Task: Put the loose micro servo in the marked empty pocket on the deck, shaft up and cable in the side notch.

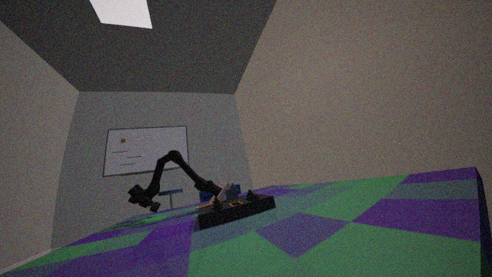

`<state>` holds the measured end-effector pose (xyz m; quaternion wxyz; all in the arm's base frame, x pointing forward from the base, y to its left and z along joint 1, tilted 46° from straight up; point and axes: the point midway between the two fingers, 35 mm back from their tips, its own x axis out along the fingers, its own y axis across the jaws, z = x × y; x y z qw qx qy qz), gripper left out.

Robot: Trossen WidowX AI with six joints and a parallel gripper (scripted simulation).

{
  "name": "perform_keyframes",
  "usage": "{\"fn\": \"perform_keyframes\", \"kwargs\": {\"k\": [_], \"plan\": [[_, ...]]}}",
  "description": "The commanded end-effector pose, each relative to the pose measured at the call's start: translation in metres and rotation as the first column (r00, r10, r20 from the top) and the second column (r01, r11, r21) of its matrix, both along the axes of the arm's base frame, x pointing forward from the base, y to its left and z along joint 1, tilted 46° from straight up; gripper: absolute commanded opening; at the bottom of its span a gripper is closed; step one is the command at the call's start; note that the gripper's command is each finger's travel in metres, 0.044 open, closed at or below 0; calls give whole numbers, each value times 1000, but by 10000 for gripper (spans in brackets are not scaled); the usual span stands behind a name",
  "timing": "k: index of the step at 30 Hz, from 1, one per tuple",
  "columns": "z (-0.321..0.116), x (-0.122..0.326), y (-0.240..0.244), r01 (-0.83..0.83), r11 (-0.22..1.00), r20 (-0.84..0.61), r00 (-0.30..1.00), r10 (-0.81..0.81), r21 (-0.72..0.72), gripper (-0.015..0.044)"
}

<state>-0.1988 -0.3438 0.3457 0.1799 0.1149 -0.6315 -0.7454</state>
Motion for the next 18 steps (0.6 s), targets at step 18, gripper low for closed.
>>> {"fn": "perform_keyframes", "kwargs": {"k": [18], "plan": [[28,202,-50,-618,784,-33,784,620,65,440]]}}
